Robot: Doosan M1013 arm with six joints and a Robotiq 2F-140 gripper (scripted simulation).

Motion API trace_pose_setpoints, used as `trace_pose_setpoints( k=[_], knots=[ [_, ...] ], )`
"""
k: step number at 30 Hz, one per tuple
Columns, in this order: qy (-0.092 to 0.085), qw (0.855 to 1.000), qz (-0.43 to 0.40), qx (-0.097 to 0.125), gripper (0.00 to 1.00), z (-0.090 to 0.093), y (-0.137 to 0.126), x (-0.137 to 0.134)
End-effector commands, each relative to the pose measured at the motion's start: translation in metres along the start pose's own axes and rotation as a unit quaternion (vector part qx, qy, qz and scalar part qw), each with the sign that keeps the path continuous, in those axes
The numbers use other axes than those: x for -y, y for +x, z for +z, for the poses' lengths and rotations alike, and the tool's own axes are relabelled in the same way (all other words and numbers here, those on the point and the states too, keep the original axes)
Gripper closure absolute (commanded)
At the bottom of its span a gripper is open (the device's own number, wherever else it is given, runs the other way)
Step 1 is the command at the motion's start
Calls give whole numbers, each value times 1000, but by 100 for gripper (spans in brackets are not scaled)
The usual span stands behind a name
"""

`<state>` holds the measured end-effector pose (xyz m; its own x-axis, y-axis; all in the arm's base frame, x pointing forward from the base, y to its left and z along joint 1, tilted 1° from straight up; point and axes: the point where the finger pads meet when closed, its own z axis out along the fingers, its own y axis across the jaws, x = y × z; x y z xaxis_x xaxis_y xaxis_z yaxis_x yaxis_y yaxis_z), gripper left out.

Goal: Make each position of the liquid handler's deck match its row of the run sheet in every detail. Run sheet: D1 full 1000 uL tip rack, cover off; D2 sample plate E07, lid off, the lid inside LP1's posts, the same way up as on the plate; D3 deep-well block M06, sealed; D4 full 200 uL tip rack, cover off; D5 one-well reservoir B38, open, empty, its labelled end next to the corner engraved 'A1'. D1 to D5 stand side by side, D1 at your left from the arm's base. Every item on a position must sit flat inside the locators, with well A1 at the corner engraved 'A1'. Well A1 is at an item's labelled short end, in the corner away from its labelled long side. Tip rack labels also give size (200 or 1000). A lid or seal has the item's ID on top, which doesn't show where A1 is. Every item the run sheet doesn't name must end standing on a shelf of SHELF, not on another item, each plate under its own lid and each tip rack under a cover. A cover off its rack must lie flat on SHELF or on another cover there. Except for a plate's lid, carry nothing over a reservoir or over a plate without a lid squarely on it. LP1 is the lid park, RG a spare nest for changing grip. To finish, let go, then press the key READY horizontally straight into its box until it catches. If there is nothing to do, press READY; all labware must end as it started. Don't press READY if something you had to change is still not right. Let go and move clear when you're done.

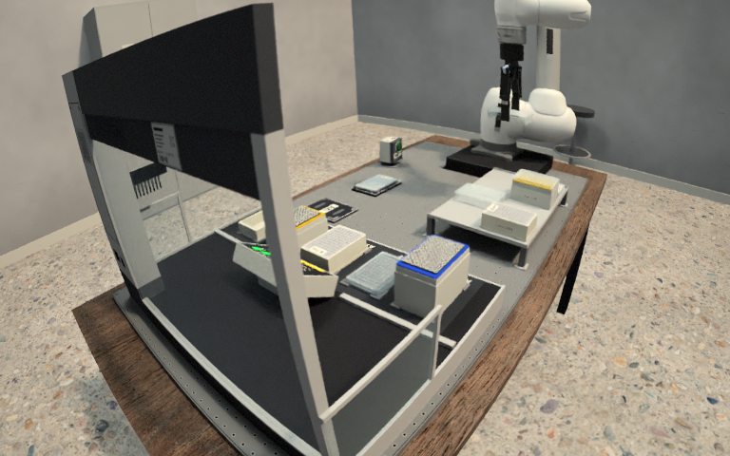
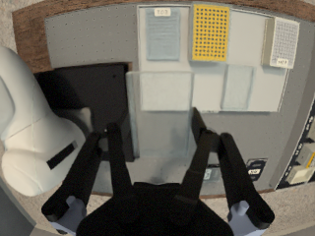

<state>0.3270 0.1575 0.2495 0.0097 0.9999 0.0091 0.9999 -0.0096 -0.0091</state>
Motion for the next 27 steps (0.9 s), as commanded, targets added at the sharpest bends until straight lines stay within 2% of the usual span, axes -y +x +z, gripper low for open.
trace_pose_setpoints(
  k=[1,27],
  knots=[
    [0,1000,0,0,90,3,0,0],
    [0,1000,0,0,90,43,0,0]
  ],
)
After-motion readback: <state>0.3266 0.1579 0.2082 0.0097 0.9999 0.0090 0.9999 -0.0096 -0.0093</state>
